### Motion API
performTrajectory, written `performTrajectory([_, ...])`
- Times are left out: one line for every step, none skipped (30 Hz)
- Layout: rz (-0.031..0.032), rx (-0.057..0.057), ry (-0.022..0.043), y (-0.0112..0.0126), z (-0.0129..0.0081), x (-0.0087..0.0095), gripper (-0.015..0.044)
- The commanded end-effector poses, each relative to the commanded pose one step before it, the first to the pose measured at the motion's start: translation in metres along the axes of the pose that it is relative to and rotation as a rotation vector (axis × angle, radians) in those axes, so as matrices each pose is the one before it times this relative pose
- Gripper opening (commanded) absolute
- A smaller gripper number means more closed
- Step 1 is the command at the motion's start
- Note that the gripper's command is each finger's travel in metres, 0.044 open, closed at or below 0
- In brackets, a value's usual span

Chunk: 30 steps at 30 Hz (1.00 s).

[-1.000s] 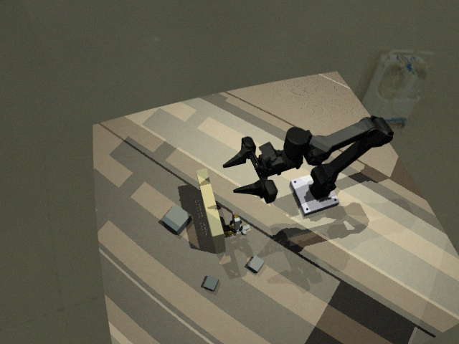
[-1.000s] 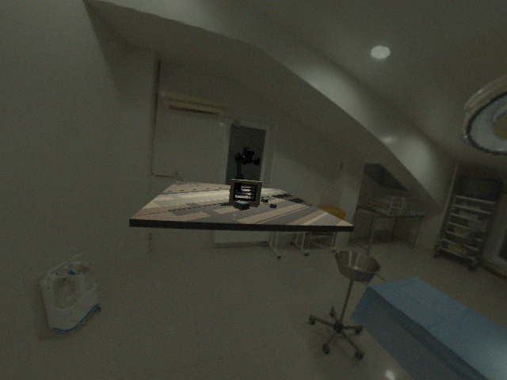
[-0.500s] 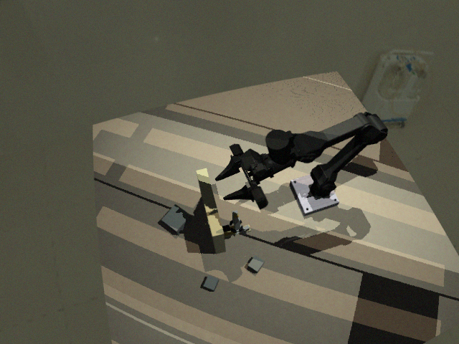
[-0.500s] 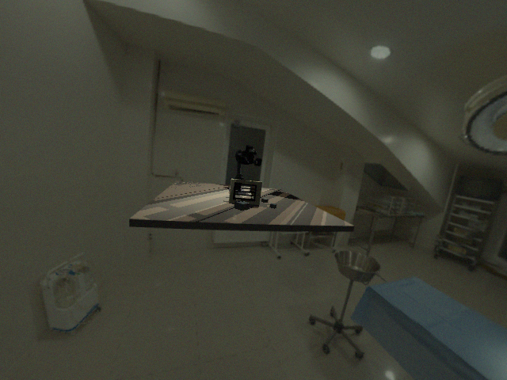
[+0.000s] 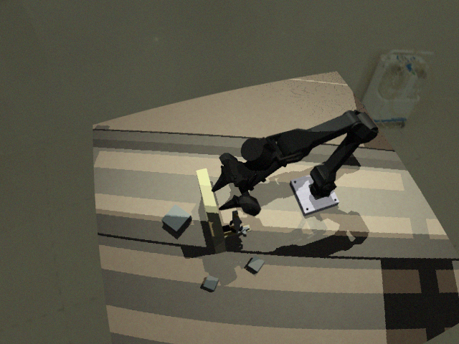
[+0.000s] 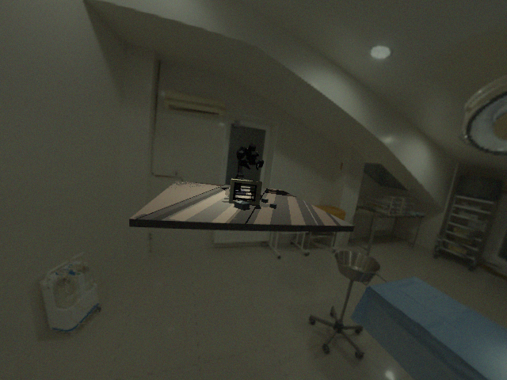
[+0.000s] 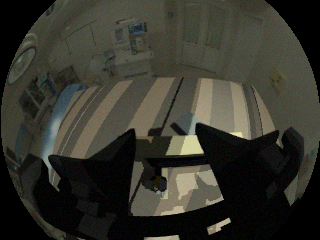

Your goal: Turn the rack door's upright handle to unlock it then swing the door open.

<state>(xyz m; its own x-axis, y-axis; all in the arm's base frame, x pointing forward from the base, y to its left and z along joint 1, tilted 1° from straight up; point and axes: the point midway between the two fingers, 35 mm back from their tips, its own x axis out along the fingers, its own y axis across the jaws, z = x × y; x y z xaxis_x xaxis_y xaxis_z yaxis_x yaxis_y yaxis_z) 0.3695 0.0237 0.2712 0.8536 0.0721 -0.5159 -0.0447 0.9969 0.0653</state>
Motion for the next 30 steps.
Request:
performTrajectory([-0.00571, 0.0149, 0.10009, 0.00167, -0.00529, 0.00898, 0.029])
performTrajectory([-0.00053, 0.0023, 0.02103, 0.00049, -0.00116, 0.00147, 0.029])
performTrajectory([-0.00061, 0.0022, 0.02103, 0.00049, -0.00116, 0.00144, 0.029])
performTrajectory([-0.00069, 0.0022, 0.02103, 0.00048, -0.00116, 0.0014, 0.029])
performTrajectory([-0.00078, 0.0022, 0.02103, 0.00048, -0.00117, 0.00136, 0.029])
performTrajectory([-0.00086, 0.0021, 0.02103, 0.00048, -0.00117, 0.00133, 0.029])
performTrajectory([-0.00095, 0.0021, 0.02103, 0.00048, -0.00118, 0.00129, 0.029])
performTrajectory([-0.00103, 0.0021, 0.02102, 0.00047, -0.00118, 0.00125, 0.029])
performTrajectory([-0.00112, 0.002, 0.02102, 0.00047, -0.00119, 0.00122, 0.029])
performTrajectory([-0.0012, 0.002, 0.02102, 0.00047, -0.0012, 0.00118, 0.029])
performTrajectory([-0.00129, 0.002, 0.02102, 0.00047, -0.0012, 0.00115, 0.029])
performTrajectory([-0.00138, 0.002, 0.02101, 0.00046, -0.00121, 0.00112, 0.029])
performTrajectory([-0.00147, 0.0019, 0.02101, 0.00046, -0.00122, 0.00108, 0.029])
performTrajectory([-0.00155, 0.0019, 0.02101, 0.00045, -0.00123, 0.00105, 0.029])
performTrajectory([-0.00164, 0.0019, 0.021, 0.00045, -0.00123, 0.00102, 0.029])
performTrajectory([-0.00173, 0.0019, 0.021, 0.00045, -0.00124, 0.00099, 0.029])
performTrajectory([-0.00182, 0.0018, 0.02099, 0.00044, -0.00125, 0.00095, 0.029])
performTrajectory([-0.00191, 0.0018, 0.02098, 0.00044, -0.00126, 0.00092, 0.029])
performTrajectory([-0.002, 0.0018, 0.02098, 0.00043, -0.00127, 0.00089, 0.029])
performTrajectory([-0.00209, 0.0018, 0.02097, 0.00043, -0.00128, 0.00086, 0.029])
performTrajectory([-0.00218, 0.0017, 0.02097, 0.00042, -0.00129, 0.00083, 0.029])
performTrajectory([-0.00228, 0.0017, 0.02096, 0.00042, -0.0013, 0.0008, 0.029])
performTrajectory([-0.00237, 0.0017, 0.02095, 0.00041, -0.00131, 0.00077, 0.029])
performTrajectory([-0.00246, 0.0017, 0.02094, 0.0004, -0.00133, 0.00074, 0.029])
performTrajectory([-0.00255, 0.0016, 0.02093, 0.0004, -0.00134, 0.00072, 0.029])
performTrajectory([-0.00265, 0.0016, 0.02093, 0.00039, -0.00135, 0.00069, 0.029])
performTrajectory([-0.00274, 0.0016, 0.02092, 0.00039, -0.00136, 0.00066, 0.029])
performTrajectory([-0.00283, 0.0016, 0.0209, 0.00038, -0.00137, 0.00063, 0.029])
performTrajectory([-0.00293, 0.0016, 0.0209, 0.00037, -0.00139, 0.00061, 0.029])
performTrajectory([-0.00302, 0.0016, 0.02089, 0.00037, -0.0014, 0.00058, 0.029])
